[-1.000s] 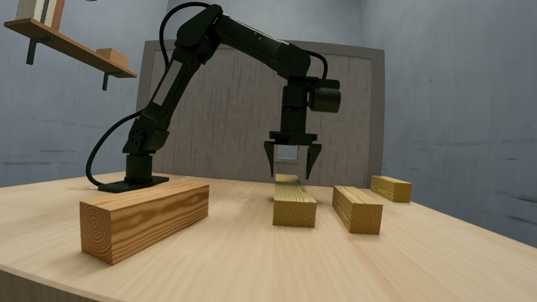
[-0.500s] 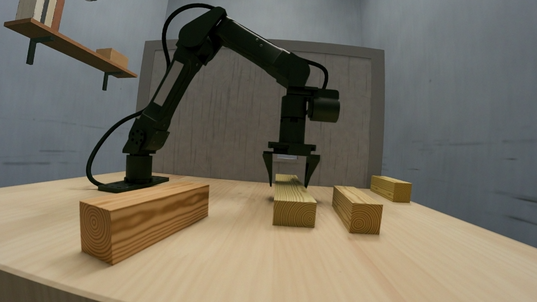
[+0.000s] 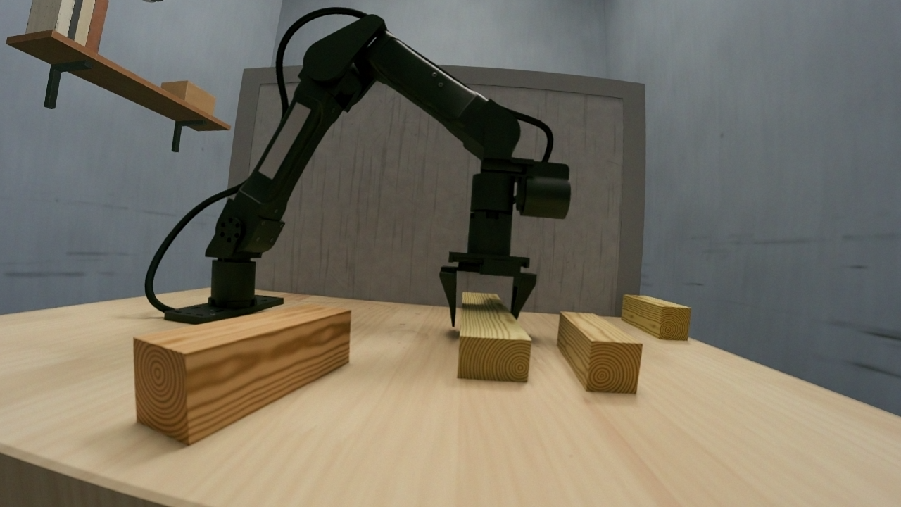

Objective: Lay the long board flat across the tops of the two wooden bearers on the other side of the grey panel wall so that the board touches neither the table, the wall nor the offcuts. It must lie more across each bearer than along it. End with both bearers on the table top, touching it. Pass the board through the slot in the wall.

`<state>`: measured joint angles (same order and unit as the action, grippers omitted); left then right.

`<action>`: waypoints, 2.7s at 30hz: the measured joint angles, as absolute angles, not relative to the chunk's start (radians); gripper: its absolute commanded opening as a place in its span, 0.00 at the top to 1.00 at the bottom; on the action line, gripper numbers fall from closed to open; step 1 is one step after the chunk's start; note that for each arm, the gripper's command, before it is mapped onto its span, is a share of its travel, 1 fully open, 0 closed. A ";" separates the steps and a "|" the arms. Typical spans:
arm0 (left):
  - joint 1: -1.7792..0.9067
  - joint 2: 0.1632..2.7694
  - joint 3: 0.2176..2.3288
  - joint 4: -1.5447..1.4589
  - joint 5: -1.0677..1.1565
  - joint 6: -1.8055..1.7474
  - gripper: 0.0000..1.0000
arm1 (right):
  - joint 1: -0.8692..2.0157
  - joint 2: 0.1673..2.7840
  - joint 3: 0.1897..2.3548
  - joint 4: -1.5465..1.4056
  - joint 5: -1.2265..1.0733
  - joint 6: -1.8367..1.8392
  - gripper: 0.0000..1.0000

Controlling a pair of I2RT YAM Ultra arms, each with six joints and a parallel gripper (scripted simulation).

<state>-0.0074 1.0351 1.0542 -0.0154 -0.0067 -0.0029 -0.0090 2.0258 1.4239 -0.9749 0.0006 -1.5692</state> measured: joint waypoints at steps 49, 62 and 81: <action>-0.007 1.035 1.054 -0.015 -0.007 -0.003 0.00 | -0.008 1.983 1.530 -1.116 0.000 -1.570 1.00; -0.007 1.035 1.054 -0.015 -0.007 -0.003 0.00 | -0.008 1.966 1.597 -1.191 0.000 -1.571 1.00; -0.007 1.035 1.054 -0.015 -0.007 -0.003 0.00 | -0.007 2.003 1.584 -1.174 0.000 -1.572 1.00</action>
<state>-0.0074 1.0351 1.0542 -0.0154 -0.0067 -0.0029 -0.0074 2.0026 1.5845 -1.1744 -0.0002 -1.5719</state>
